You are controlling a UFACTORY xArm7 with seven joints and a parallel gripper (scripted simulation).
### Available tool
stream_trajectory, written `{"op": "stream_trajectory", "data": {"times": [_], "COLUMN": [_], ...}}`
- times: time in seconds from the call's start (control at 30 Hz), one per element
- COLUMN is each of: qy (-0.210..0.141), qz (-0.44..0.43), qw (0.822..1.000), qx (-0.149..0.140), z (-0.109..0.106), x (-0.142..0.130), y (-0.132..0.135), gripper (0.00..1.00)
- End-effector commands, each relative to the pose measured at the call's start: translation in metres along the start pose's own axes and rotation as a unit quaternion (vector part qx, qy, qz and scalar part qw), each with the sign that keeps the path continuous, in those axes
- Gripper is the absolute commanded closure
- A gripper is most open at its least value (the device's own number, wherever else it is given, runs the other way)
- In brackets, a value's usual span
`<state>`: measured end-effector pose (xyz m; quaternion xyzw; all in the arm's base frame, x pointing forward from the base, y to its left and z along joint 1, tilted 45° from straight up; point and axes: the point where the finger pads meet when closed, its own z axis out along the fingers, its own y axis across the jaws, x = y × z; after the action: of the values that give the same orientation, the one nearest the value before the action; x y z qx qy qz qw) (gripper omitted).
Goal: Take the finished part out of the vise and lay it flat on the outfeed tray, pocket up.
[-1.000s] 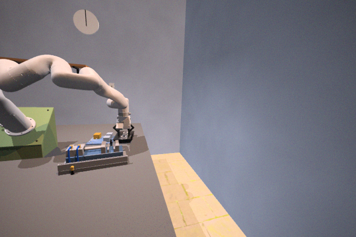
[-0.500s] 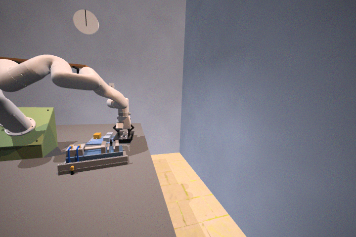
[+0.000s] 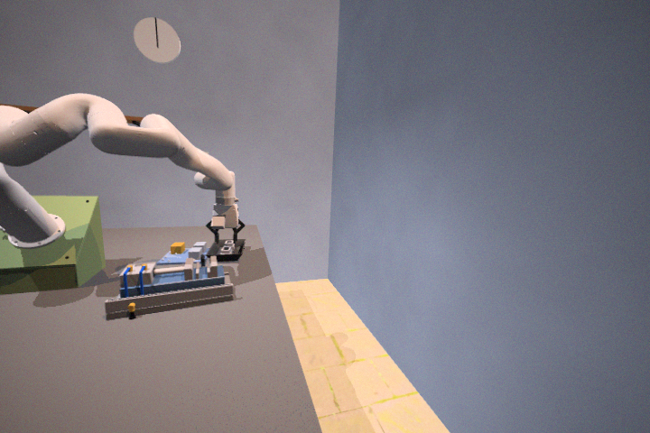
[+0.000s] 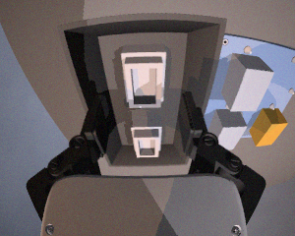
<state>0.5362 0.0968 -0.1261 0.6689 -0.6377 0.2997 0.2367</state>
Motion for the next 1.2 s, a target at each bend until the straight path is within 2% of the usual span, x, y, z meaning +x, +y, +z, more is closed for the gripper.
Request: {"op": "stream_trajectory", "data": {"times": [0.0,0.2,0.27,0.53,0.73,0.97,1.0,1.17], "qy": [-0.002,-0.002,-0.002,-0.002,-0.002,-0.002,-0.002,-0.002], "qz": [0.000,0.000,0.000,0.000,0.000,0.000,0.000,0.000], "qw": [1.000,1.000,1.000,1.000,1.000,1.000,1.000,1.000], "qx": [0.002,0.002,0.002,0.002,0.002,0.002,0.002,0.002], "z": [-0.031,-0.066,-0.066,-0.100,-0.111,-0.113,-0.113,-0.113], "x": [-0.001,-0.001,-0.001,-0.001,-0.001,-0.001,-0.001,-0.001], "y": [-0.001,-0.001,-0.001,-0.001,-0.001,-0.001,-0.001,-0.001], "gripper": [0.31,0.31,0.31,0.31,0.31,0.31,1.00,1.00]}}
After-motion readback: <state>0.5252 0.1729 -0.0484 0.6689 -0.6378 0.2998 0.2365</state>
